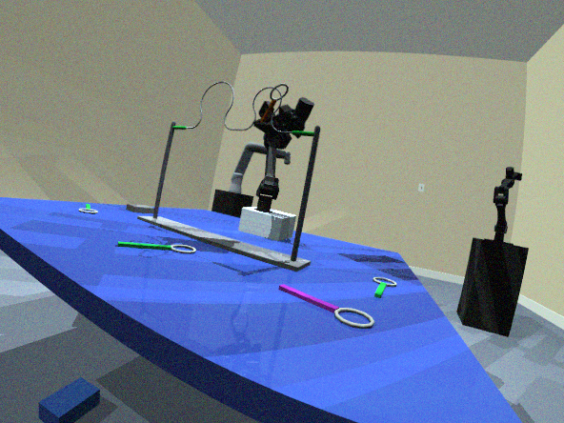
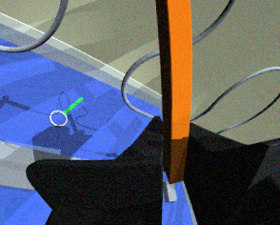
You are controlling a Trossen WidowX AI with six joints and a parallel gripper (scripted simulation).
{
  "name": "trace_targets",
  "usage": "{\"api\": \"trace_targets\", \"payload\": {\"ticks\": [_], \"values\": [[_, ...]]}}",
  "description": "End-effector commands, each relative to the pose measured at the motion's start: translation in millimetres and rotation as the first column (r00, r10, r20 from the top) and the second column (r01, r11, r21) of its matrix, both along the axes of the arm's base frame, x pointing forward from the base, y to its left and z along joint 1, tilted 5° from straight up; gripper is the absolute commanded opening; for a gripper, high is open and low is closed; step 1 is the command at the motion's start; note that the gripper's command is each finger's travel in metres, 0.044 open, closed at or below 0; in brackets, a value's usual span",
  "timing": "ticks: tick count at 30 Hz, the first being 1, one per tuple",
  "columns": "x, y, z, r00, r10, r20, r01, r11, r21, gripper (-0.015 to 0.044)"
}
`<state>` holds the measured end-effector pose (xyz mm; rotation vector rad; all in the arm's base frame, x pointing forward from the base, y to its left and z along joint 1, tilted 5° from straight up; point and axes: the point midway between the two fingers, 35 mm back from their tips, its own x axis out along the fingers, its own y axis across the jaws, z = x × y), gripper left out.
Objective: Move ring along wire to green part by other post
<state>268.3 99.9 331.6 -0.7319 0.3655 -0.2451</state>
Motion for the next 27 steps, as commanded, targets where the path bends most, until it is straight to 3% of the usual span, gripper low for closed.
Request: {"api": "trace_targets", "payload": {"ticks": [1,11,27], "values": [[-2,-6,6,1.0,-0.009,0.017,0.009,0.998,-0.059,-0.015],[7,-14,10,0.997,0.041,0.069,-0.027,0.983,-0.182,-0.015],[19,-30,29,0.982,0.137,0.127,-0.058,0.868,-0.493,-0.015]]}}
